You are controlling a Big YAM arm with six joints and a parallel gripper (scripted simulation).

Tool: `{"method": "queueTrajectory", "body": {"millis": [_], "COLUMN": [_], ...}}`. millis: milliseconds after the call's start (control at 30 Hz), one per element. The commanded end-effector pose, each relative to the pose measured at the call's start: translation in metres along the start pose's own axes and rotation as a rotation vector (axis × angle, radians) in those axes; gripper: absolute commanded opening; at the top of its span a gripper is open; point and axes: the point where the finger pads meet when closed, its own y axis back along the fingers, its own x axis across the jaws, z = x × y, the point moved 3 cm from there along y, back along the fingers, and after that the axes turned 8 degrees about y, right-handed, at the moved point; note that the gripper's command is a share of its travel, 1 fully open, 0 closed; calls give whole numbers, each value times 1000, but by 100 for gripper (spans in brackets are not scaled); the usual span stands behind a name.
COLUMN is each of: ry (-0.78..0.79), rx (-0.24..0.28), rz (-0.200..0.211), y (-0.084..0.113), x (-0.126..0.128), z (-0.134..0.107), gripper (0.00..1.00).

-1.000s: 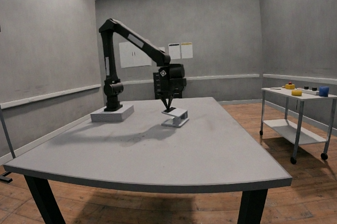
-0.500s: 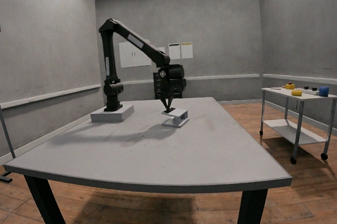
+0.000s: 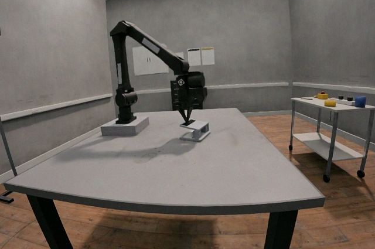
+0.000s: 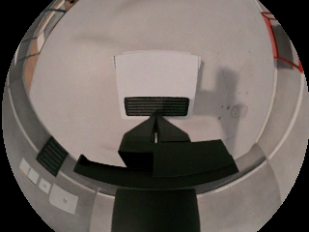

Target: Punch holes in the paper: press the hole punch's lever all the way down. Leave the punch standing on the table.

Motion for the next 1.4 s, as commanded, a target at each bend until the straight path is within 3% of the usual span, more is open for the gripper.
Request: {"method": "queueTrajectory", "body": {"millis": [0, 1367], "ry": [-6, -6], "rx": [40, 40], "rz": [1, 0], "y": [-20, -30], "x": [0, 0], "z": [-8, -12], "gripper": [0, 0]}}
